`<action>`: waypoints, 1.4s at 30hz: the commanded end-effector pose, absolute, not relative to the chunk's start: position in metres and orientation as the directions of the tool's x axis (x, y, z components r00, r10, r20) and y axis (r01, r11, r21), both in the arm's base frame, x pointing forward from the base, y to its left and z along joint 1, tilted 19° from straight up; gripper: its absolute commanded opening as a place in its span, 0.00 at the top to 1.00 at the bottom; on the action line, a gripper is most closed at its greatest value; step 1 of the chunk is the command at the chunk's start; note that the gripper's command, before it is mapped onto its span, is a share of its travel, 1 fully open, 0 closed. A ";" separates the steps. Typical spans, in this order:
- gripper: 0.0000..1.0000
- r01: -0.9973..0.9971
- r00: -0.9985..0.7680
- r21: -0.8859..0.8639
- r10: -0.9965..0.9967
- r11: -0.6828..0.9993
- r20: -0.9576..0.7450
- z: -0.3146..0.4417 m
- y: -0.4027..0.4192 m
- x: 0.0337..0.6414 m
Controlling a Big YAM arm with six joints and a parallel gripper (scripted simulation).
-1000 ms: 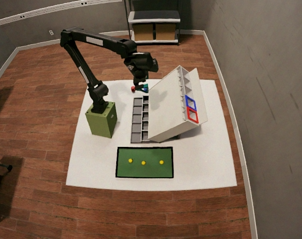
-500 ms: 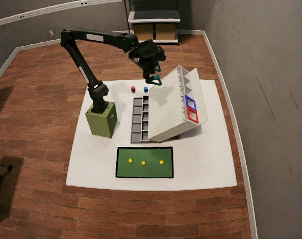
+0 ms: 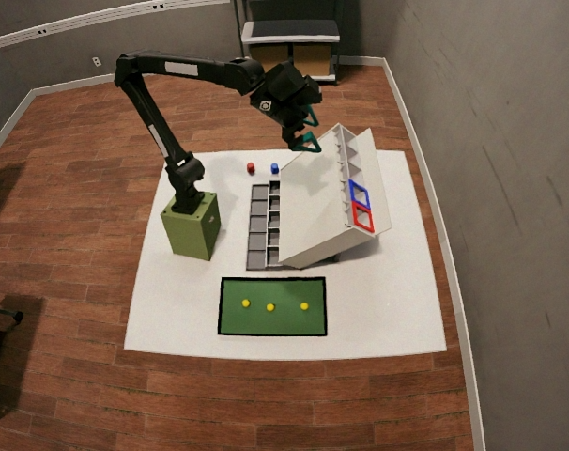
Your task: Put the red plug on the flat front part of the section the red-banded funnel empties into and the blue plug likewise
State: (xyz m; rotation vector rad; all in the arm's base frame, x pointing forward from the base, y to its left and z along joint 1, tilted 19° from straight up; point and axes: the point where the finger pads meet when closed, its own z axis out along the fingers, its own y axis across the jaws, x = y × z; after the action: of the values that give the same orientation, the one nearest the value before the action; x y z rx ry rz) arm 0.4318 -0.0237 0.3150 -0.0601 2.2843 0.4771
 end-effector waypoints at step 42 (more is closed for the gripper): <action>0.00 -0.206 -0.620 0.308 0.120 0.929 -0.776 0.353 -0.024 0.457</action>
State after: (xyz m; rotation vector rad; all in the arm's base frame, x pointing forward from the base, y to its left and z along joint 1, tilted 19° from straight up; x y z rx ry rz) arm 0.4418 -0.0254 0.3237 -0.0361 2.2469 0.4788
